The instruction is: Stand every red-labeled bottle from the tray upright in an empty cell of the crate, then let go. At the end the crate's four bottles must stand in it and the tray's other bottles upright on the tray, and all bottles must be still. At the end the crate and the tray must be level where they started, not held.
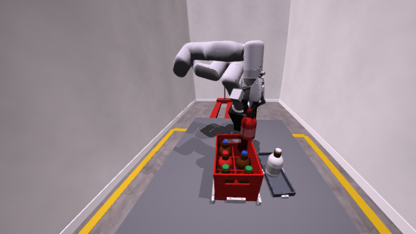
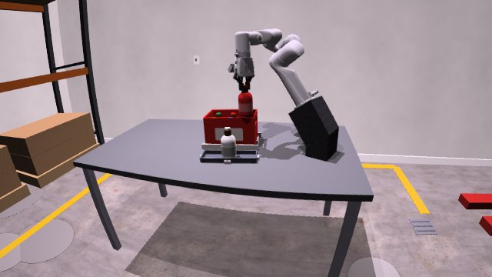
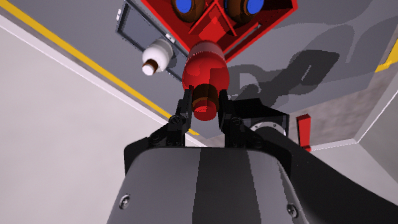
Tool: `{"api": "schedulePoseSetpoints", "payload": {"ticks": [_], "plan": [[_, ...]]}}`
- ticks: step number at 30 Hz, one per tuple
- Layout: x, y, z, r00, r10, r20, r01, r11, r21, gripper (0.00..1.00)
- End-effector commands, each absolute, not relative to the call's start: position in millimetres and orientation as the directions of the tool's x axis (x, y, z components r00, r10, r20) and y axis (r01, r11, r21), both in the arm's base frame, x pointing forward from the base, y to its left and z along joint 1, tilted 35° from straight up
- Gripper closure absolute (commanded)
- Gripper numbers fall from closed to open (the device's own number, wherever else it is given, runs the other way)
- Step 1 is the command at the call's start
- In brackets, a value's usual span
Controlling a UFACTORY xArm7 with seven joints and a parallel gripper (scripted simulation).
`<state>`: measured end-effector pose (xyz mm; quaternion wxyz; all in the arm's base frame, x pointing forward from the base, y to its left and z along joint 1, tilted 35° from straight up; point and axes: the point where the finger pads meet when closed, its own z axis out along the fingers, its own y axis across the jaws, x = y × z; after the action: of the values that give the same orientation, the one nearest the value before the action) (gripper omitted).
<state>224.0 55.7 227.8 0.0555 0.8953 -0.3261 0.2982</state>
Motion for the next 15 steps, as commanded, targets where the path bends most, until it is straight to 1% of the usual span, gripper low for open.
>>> {"api": "schedulePoseSetpoints", "payload": {"ticks": [1,15], "plan": [[225,51,231,0.608,-0.552,0.571,-0.616,-0.781,-0.099,1.00],[225,37,237,0.608,-0.552,0.571,-0.616,-0.781,-0.099,1.00]]}}
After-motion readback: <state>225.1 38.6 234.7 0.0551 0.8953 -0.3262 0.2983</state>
